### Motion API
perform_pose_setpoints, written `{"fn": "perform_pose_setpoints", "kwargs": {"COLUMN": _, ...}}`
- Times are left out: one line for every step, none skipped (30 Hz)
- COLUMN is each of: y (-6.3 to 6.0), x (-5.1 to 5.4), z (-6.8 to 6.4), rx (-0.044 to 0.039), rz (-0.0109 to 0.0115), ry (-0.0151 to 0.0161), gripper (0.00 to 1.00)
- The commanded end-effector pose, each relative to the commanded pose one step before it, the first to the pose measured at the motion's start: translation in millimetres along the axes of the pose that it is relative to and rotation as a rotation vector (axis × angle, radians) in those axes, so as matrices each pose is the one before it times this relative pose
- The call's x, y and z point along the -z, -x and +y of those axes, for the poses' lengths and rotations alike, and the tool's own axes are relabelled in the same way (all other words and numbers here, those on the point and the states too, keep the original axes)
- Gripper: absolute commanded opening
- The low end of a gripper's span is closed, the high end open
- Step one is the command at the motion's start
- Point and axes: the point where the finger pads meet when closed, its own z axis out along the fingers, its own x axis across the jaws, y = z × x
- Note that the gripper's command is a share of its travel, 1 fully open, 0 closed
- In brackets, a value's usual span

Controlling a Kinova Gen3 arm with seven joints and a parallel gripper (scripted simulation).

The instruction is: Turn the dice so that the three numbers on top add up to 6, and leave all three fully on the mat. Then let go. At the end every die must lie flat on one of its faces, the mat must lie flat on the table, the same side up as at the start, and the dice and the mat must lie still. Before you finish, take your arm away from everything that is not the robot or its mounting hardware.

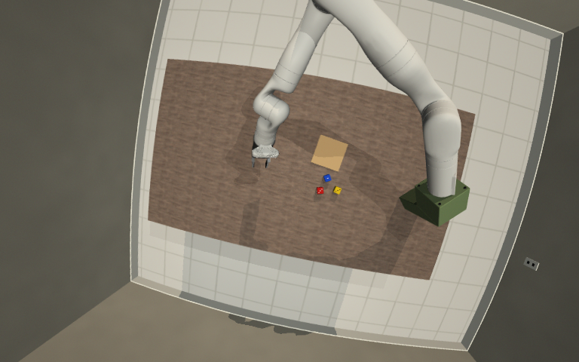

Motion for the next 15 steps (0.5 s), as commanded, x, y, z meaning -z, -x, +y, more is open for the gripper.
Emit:
{"fn": "perform_pose_setpoints", "kwargs": {"y": 9.06, "x": -6.26, "z": -27.29, "rx": 0.03501, "rz": -0.02478, "ry": -0.02569, "gripper": 1.0}}
{"fn": "perform_pose_setpoints", "kwargs": {"y": 0.0, "x": 0.0, "z": 0.0, "rx": 0.0, "rz": 0.0, "ry": 0.0, "gripper": 1.0}}
{"fn": "perform_pose_setpoints", "kwargs": {"y": 0.0, "x": 0.0, "z": 0.0, "rx": 0.0, "rz": 0.0, "ry": 0.0, "gripper": 1.0}}
{"fn": "perform_pose_setpoints", "kwargs": {"y": 0.0, "x": 0.0, "z": 0.0, "rx": 0.0, "rz": 0.0, "ry": 0.0, "gripper": 1.0}}
{"fn": "perform_pose_setpoints", "kwargs": {"y": 0.0, "x": 0.0, "z": 0.0, "rx": 0.0, "rz": 0.0, "ry": 0.0, "gripper": 1.0}}
{"fn": "perform_pose_setpoints", "kwargs": {"y": 0.0, "x": 0.0, "z": 0.0, "rx": 0.0, "rz": 0.0, "ry": 0.0, "gripper": 1.0}}
{"fn": "perform_pose_setpoints", "kwargs": {"y": 0.0, "x": 0.0, "z": 0.0, "rx": 0.0, "rz": 0.0, "ry": 0.0, "gripper": 1.0}}
{"fn": "perform_pose_setpoints", "kwargs": {"y": 0.0, "x": 0.0, "z": 0.0, "rx": 0.0, "rz": 0.0, "ry": 0.0, "gripper": 1.0}}
{"fn": "perform_pose_setpoints", "kwargs": {"y": 0.0, "x": 0.0, "z": 0.0, "rx": 0.0, "rz": 0.0, "ry": 0.0, "gripper": 1.0}}
{"fn": "perform_pose_setpoints", "kwargs": {"y": 15.61, "x": -2.71, "z": -11.65, "rx": 0.05136, "rz": -0.03474, "ry": 0.00401, "gripper": 1.0}}
{"fn": "perform_pose_setpoints", "kwargs": {"y": 0.0, "x": 0.0, "z": 0.0, "rx": 0.0, "rz": 0.0, "ry": 0.0, "gripper": 1.0}}
{"fn": "perform_pose_setpoints", "kwargs": {"y": 0.0, "x": 0.0, "z": 0.0, "rx": 0.0, "rz": 0.0, "ry": 0.0, "gripper": 1.0}}
{"fn": "perform_pose_setpoints", "kwargs": {"y": 0.0, "x": 0.0, "z": 0.0, "rx": 0.0, "rz": 0.0, "ry": 0.0, "gripper": 1.0}}
{"fn": "perform_pose_setpoints", "kwargs": {"y": 0.0, "x": 0.0, "z": 0.0, "rx": 0.0, "rz": 0.0, "ry": 0.0, "gripper": 1.0}}
{"fn": "perform_pose_setpoints", "kwargs": {"y": 0.0, "x": 0.0, "z": 0.0, "rx": 0.0, "rz": 0.0, "ry": 0.0, "gripper": 1.0}}
